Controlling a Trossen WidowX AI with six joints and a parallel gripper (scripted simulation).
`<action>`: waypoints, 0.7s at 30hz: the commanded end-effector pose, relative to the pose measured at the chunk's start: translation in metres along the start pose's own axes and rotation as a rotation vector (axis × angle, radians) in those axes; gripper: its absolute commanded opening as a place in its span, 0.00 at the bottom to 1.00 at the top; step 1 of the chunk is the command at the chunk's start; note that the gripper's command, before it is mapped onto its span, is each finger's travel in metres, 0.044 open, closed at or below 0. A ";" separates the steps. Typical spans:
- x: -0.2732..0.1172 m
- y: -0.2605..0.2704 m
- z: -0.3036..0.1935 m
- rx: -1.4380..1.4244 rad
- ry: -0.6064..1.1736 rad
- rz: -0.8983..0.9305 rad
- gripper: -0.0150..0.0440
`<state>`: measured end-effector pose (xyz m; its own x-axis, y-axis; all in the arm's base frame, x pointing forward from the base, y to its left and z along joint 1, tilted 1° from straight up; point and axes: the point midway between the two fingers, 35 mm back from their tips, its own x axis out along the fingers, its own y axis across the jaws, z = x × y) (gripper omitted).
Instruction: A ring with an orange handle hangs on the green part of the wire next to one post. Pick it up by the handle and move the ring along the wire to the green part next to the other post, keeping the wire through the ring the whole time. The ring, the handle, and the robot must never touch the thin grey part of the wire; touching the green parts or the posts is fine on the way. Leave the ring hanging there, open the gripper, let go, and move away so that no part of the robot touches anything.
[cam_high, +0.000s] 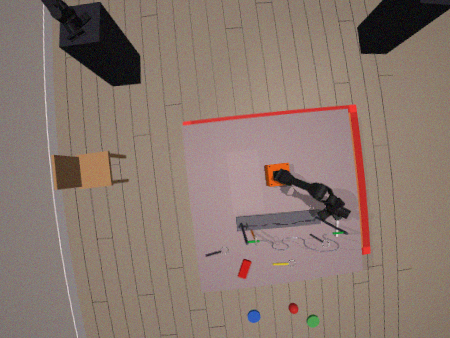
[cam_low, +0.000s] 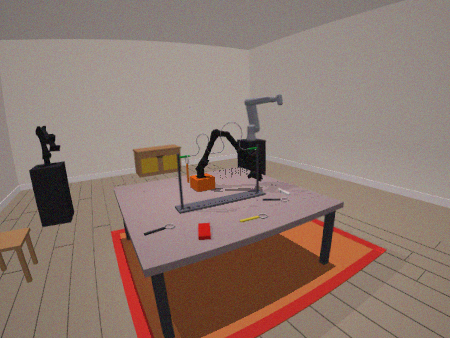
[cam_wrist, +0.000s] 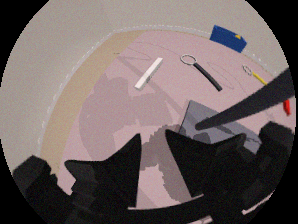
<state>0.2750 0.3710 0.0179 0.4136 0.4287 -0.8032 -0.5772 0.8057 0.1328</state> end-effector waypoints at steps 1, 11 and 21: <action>0.000 -0.019 -0.006 -0.088 0.030 -0.047 0.53; 0.000 -0.053 -0.020 -0.375 0.085 -0.095 0.53; -0.001 -0.071 -0.028 -0.675 0.096 -0.093 0.53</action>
<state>0.2950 0.3053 -0.0075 0.4342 0.3017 -0.8488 -0.8477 0.4555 -0.2718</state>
